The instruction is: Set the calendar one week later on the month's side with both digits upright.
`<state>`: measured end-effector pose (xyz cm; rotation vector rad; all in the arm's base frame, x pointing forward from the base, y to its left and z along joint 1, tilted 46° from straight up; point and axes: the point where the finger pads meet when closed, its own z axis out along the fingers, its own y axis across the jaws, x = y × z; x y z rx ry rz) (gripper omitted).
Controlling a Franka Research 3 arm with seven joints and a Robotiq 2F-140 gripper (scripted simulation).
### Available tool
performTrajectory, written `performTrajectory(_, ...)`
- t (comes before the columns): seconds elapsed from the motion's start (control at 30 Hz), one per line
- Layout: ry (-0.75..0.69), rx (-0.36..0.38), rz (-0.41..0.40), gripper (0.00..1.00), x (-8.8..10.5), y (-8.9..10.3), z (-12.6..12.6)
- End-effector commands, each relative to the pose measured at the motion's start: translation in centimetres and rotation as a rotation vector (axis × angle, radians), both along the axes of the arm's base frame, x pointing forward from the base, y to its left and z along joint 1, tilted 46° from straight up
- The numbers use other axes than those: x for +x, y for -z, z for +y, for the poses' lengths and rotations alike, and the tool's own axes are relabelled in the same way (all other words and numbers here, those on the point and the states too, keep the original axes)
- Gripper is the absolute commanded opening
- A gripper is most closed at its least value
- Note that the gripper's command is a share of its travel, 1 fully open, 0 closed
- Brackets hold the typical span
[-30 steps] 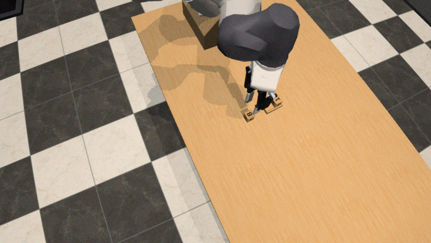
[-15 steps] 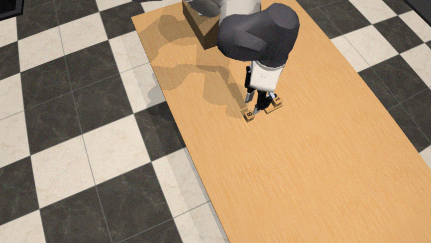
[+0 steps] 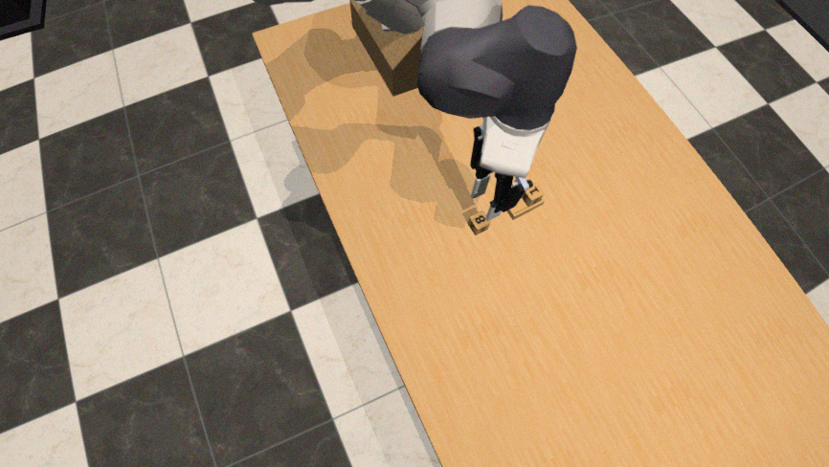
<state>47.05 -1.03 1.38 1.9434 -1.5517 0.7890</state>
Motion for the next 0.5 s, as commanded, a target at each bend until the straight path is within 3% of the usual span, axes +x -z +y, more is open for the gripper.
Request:
performTrajectory(0.0, 0.000, 0.000, -0.002, 0.29, -0.03, 0.17, -0.10)
performTrajectory(0.47, 0.000, 0.000, -0.002, 0.29, 0.11, 1.09, -1.02)
